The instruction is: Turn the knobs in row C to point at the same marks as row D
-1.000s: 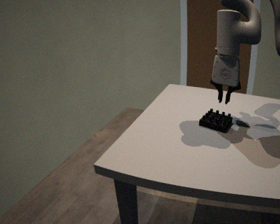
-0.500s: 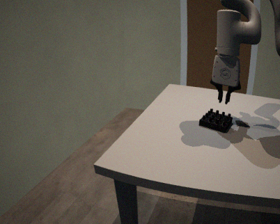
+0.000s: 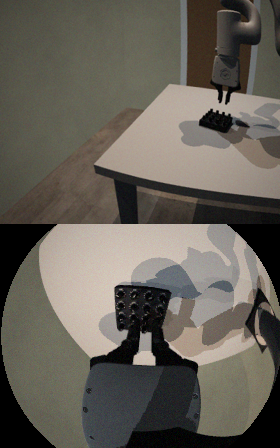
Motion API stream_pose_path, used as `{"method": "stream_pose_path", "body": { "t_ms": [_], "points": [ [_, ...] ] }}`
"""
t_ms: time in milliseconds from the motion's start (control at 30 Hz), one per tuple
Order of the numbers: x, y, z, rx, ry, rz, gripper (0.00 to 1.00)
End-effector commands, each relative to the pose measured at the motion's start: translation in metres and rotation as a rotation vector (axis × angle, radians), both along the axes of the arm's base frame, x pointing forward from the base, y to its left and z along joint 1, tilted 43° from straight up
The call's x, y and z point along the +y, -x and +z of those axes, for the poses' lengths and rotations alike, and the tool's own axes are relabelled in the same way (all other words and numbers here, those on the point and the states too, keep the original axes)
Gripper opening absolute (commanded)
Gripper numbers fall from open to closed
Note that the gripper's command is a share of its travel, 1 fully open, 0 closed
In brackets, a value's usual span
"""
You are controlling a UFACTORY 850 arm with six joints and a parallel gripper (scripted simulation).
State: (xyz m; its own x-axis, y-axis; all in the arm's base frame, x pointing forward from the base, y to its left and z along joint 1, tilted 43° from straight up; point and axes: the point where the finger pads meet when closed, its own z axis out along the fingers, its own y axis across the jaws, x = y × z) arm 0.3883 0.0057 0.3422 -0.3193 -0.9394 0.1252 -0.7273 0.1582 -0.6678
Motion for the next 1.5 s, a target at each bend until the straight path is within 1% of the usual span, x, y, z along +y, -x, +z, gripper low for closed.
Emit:
{"method": "stream_pose_path", "body": {
  "t_ms": [0, 233, 1133, 1467],
  "points": [
    [0.0, -0.001, -0.001, -0.001, 0.0, 0.0, 0.19],
    [-0.002, -0.004, -0.004, -0.001, 0.0, 0.0, 0.19],
    [-0.011, -0.022, -0.027, -0.001, 0.0, 0.0, 0.19],
    [-0.012, -0.025, -0.03, -0.001, 0.0, 0.0, 0.19]
  ]
}}
